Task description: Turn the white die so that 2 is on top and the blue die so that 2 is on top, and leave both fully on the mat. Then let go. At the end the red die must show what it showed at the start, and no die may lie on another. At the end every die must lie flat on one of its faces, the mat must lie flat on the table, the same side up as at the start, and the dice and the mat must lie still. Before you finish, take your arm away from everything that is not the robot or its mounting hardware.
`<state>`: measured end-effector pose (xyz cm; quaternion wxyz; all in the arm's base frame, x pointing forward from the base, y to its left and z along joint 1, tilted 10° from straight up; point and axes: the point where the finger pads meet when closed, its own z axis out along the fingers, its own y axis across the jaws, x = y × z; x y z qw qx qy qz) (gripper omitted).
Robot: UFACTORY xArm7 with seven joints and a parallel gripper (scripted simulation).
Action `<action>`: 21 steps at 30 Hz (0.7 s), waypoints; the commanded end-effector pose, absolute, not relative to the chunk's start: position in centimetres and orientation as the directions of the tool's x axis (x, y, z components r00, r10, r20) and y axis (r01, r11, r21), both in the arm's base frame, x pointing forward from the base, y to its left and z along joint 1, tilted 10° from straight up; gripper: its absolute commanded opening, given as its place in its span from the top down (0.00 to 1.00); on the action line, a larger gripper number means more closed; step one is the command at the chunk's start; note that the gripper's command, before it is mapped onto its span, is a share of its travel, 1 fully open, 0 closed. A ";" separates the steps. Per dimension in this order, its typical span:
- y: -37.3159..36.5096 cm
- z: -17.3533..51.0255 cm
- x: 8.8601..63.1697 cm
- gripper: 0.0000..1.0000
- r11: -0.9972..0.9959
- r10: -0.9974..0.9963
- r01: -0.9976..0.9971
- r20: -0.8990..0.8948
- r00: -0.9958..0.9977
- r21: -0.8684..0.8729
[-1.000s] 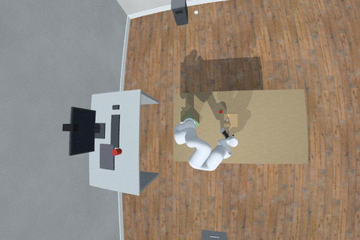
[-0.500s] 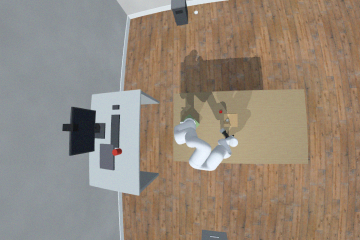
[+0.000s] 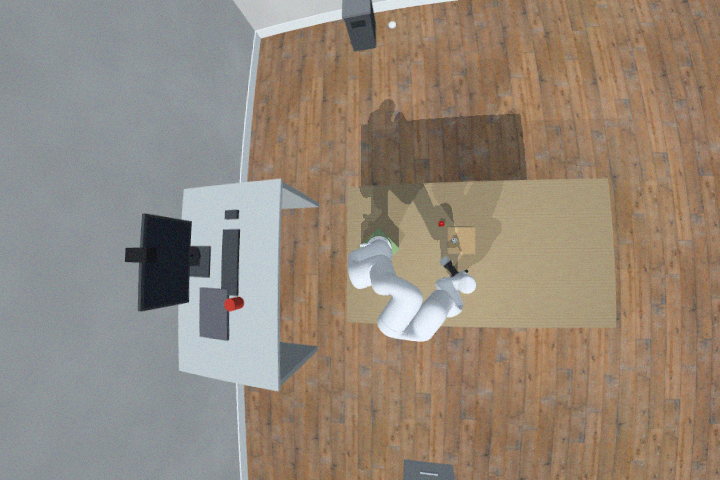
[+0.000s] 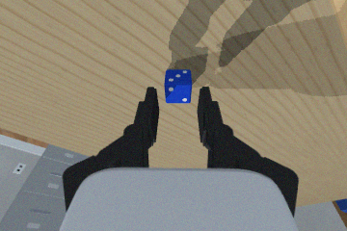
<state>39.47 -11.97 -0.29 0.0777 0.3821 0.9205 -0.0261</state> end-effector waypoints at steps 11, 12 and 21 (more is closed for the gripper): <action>-12.1 -0.9 39.7 0.58 0.707 0.699 0.707 -0.166 -0.696 0.012; -12.1 -1.1 39.7 0.58 0.707 0.699 0.707 -0.166 -0.696 0.012; -12.2 -2.4 39.9 0.58 0.707 0.699 0.707 -0.166 -0.696 0.012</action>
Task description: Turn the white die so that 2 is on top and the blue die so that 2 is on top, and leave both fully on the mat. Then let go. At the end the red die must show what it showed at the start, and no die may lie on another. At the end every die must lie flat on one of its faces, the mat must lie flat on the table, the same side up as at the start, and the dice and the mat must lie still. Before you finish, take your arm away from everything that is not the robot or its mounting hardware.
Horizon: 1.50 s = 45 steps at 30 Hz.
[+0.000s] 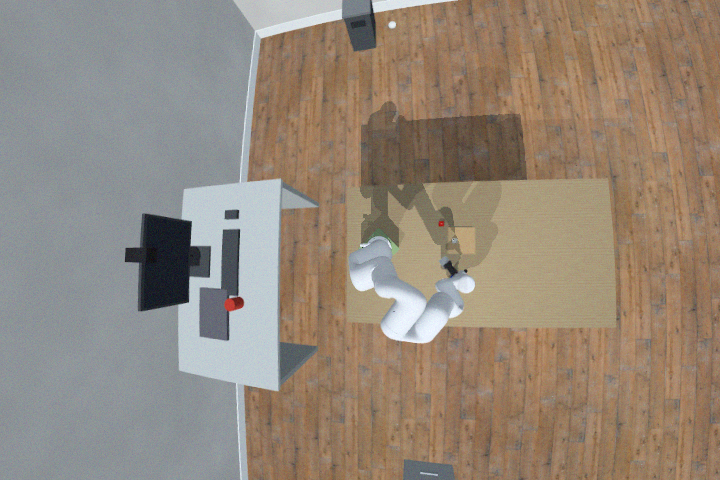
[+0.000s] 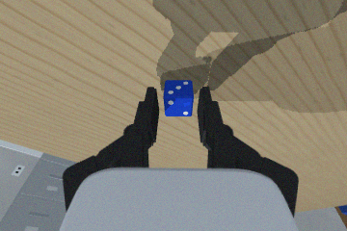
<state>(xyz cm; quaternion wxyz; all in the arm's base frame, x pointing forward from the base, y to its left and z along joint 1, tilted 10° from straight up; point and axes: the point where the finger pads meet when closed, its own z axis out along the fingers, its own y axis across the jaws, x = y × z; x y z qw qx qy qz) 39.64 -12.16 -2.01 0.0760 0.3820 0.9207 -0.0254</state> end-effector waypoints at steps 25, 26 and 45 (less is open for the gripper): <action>-12.3 -3.1 39.9 0.58 0.707 0.699 0.707 -0.166 -0.696 0.012; -12.3 -3.1 39.9 0.58 0.707 0.699 0.707 -0.166 -0.696 0.012; -12.3 -3.1 39.9 0.58 0.707 0.699 0.707 -0.166 -0.696 0.012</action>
